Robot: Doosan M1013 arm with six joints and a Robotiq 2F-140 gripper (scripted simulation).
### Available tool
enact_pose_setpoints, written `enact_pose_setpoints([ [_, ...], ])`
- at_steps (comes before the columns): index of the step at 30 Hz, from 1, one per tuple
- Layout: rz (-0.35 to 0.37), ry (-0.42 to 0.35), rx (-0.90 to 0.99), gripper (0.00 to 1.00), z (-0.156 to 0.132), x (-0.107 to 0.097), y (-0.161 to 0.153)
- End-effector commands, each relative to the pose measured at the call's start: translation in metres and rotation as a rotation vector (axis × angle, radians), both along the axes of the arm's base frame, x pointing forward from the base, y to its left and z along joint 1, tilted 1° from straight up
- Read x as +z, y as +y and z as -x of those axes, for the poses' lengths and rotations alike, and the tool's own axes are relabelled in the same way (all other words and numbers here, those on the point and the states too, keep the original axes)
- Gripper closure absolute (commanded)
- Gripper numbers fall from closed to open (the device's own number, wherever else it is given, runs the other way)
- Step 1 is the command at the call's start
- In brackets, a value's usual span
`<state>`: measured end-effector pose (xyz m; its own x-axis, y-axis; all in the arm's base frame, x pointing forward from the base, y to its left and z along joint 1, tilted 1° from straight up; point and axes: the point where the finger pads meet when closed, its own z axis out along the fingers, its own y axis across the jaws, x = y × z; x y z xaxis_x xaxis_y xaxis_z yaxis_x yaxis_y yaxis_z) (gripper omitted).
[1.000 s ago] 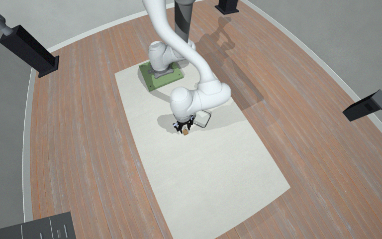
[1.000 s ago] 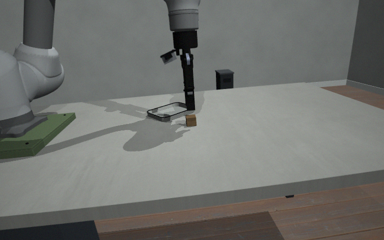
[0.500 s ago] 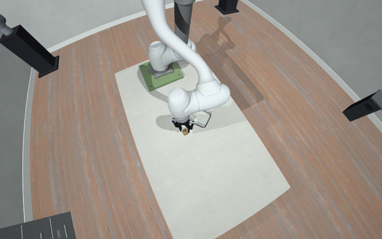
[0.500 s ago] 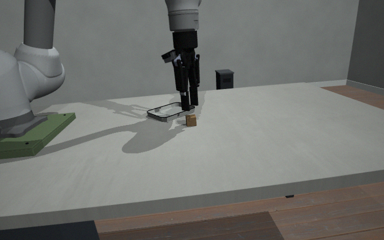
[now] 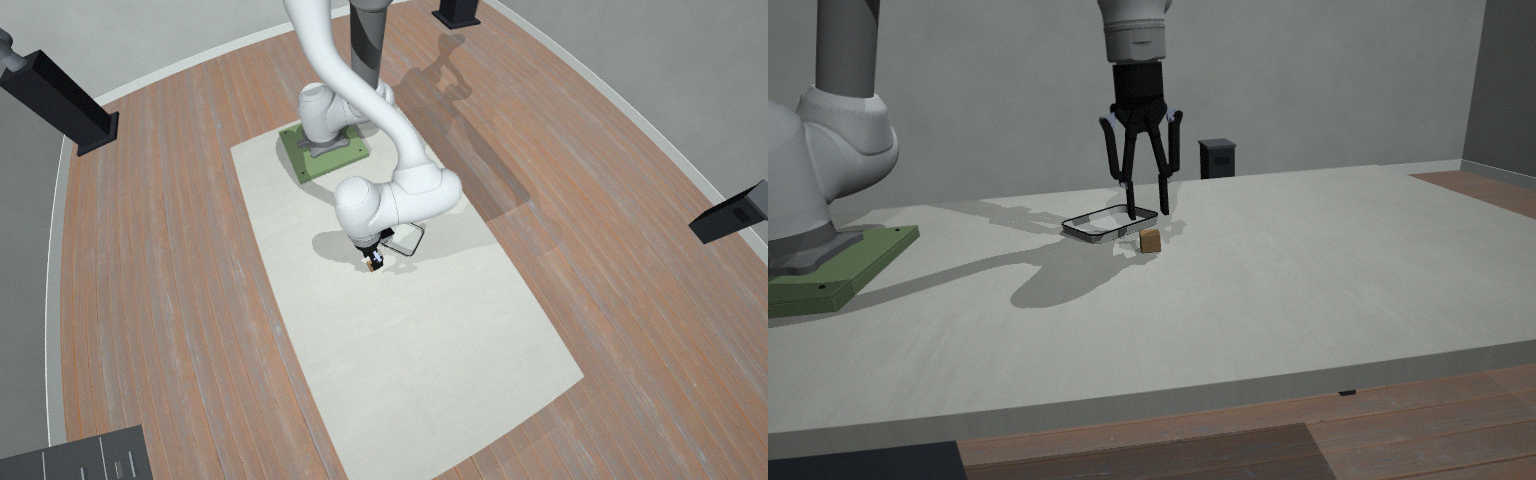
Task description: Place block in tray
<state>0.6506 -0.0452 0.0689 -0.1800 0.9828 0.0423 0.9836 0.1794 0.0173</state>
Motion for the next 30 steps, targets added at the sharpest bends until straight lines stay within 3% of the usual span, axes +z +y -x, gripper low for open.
enact_pose_setpoints([
  [1,0.037,0.008,-0.138,0.6,-0.001,0.003,0.0],
  [30,0.037,0.009,-0.138,0.6,0.0,-0.025,0.0],
])
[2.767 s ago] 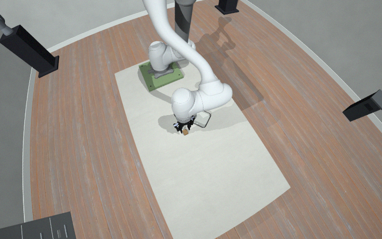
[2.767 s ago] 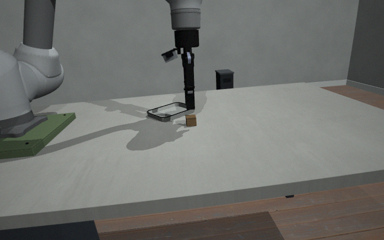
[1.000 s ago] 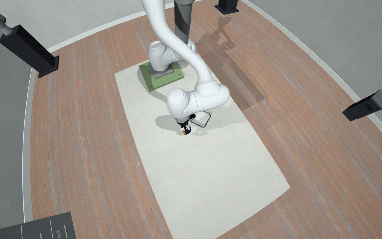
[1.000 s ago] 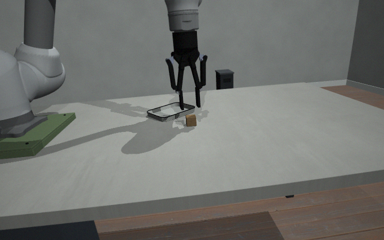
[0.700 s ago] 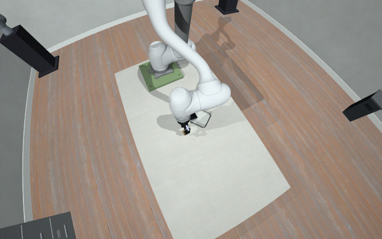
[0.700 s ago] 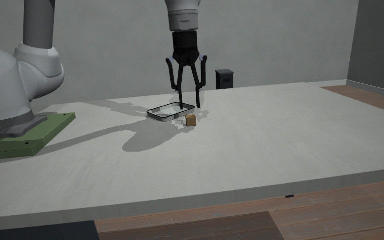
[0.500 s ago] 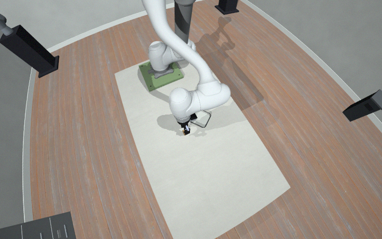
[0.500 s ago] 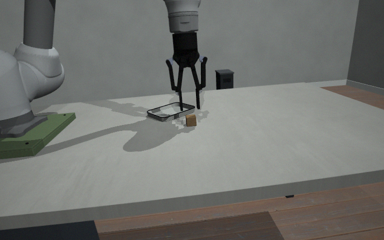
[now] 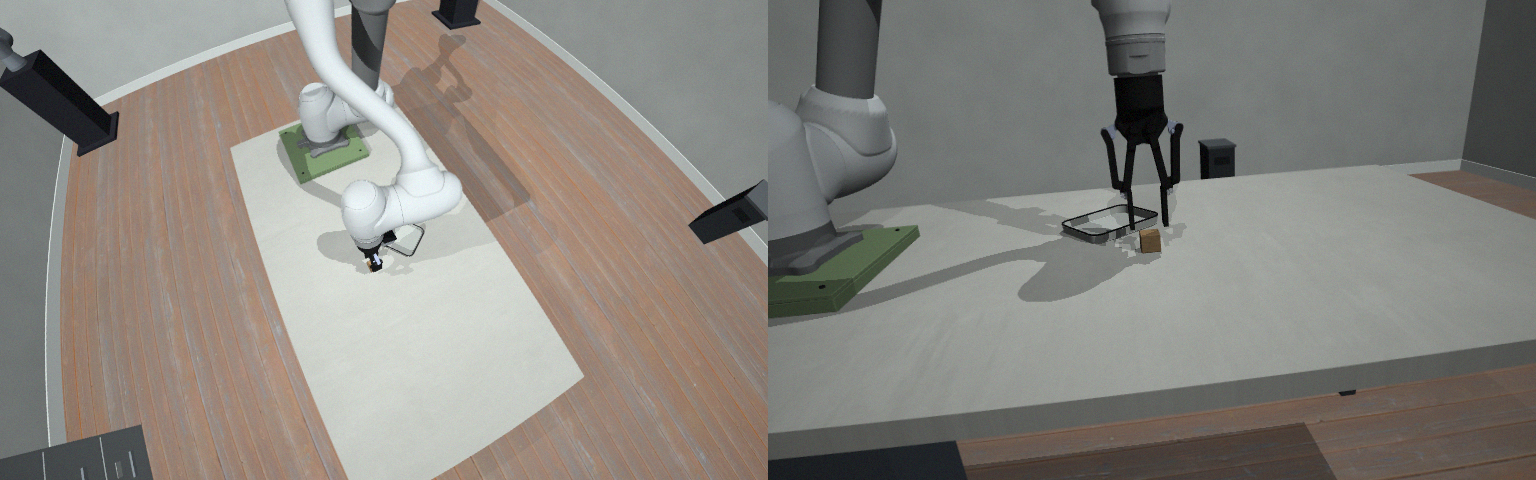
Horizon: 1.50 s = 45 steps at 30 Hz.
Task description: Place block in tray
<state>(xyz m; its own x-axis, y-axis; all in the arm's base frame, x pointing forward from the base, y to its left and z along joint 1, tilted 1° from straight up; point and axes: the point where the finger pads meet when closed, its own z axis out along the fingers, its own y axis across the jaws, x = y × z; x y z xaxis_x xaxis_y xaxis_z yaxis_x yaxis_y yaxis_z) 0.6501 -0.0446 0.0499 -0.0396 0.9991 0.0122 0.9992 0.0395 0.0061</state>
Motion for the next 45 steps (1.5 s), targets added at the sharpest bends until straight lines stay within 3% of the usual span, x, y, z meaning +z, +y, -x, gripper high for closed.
enact_pose_setpoints([
  [1,0.006,0.001,0.003,0.6,0.0,-0.006,-0.001],
  [29,0.005,0.003,0.003,0.6,0.001,-0.011,0.0],
  [45,0.005,0.001,0.004,0.6,0.0,-0.042,0.0],
])
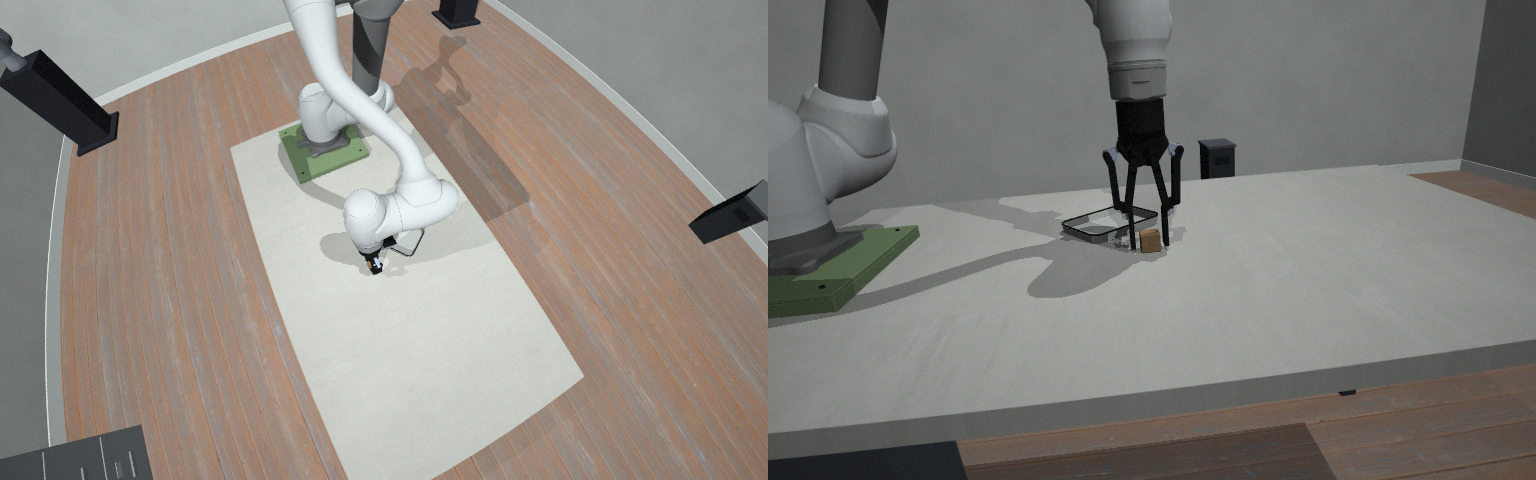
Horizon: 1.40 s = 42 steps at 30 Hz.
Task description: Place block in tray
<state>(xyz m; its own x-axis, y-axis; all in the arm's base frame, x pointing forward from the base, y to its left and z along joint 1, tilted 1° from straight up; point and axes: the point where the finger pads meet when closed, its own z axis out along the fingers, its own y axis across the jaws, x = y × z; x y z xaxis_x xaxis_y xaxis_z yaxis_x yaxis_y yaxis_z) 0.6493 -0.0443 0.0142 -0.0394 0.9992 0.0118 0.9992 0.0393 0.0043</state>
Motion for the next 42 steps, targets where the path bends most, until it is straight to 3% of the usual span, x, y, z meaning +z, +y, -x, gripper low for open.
enact_pose_setpoints([
  [1,0.005,-0.001,0.004,0.6,-0.0011,-0.006,-0.0004],
  [13,0.005,-0.001,0.004,0.6,-0.0016,-0.0057,-0.0005],
  [14,0.005,-0.001,0.004,0.9,-0.0016,-0.0057,-0.0005],
  [42,0.005,-0.001,0.004,0.9,-0.0016,-0.0057,-0.0005],
])
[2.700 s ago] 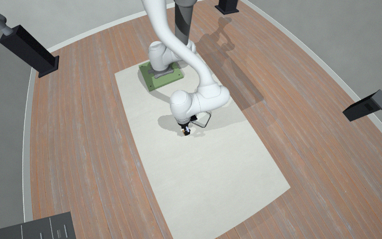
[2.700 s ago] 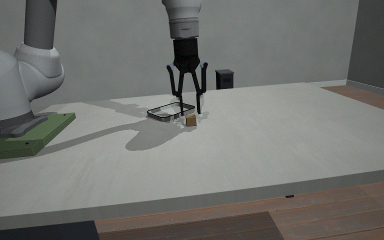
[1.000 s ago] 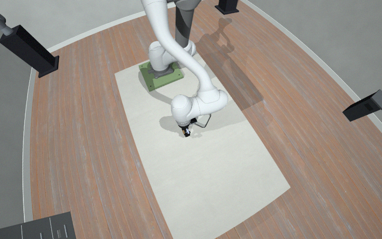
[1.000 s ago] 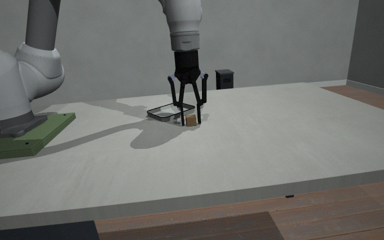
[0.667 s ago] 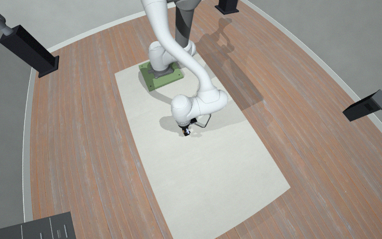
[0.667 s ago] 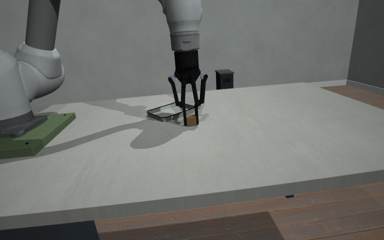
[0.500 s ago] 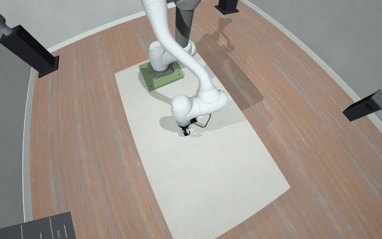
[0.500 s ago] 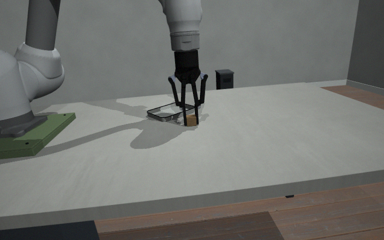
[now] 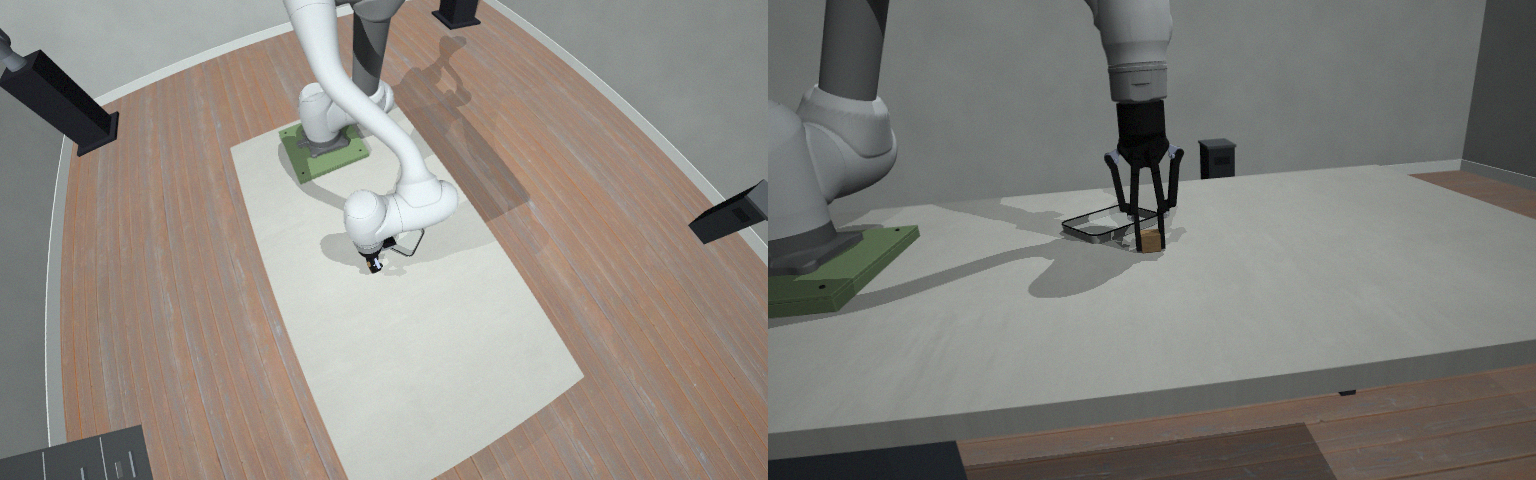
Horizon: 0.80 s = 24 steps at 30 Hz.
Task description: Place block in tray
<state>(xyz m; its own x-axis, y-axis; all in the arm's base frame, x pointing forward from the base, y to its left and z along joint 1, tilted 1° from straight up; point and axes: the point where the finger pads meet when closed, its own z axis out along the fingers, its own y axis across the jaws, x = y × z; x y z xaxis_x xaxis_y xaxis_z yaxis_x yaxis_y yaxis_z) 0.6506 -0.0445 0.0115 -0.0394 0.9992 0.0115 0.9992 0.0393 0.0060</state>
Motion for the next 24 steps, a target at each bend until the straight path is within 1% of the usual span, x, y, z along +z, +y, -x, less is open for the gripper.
enact_pose_setpoints([
  [1,0.004,0.001,0.004,0.9,0.0,-0.003,0.0],
  [12,0.004,0.002,0.004,0.9,0.0,-0.001,0.0],
  [24,0.005,-0.002,0.004,0.9,-0.002,0.027,-0.001],
])
